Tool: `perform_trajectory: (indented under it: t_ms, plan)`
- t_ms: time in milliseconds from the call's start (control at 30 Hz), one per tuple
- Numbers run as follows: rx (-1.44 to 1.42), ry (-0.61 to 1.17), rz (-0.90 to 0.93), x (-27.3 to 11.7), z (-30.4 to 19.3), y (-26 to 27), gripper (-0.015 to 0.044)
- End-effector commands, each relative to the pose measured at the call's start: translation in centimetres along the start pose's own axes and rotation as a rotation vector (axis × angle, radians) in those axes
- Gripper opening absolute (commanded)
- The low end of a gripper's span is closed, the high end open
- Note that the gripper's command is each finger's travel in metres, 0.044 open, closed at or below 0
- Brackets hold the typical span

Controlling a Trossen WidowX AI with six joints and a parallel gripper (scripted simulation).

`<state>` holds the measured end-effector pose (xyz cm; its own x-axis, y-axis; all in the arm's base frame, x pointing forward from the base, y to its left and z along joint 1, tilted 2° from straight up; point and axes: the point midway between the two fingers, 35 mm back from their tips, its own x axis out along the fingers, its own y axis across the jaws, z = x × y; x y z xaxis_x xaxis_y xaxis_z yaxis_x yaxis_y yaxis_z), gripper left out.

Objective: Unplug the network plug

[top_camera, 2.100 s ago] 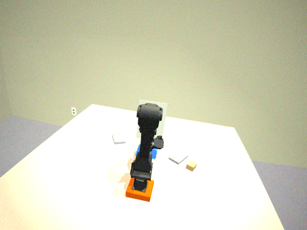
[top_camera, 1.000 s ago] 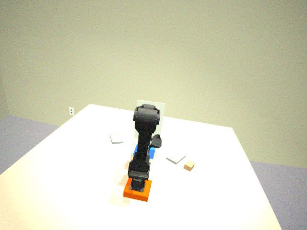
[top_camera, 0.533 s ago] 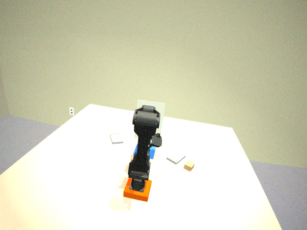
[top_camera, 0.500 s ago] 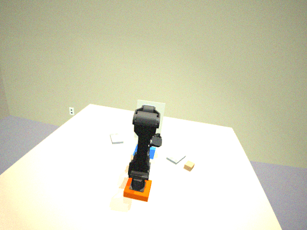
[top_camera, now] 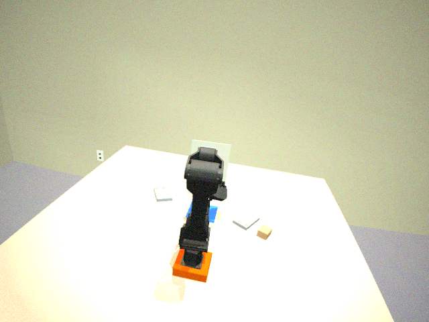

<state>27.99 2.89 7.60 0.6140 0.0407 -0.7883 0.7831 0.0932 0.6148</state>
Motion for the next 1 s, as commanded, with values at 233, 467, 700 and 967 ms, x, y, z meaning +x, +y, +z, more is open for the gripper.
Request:
perform_trajectory:
  t_ms: [233, 467, 700, 967]
  plan:
    - [0.004, -0.003, 0.005, -1.4, 0.0, 1.1, 0.0156]
    - [0.004, -0.003, 0.005, -2.4, 0.0, 1.7, 0.0156]
    - [0.004, -0.002, 0.005, -3.5, 0.0, 2.2, 0.0156]
    - [0.004, -0.002, 0.005, -4.7, 0.0, 2.8, 0.0156]
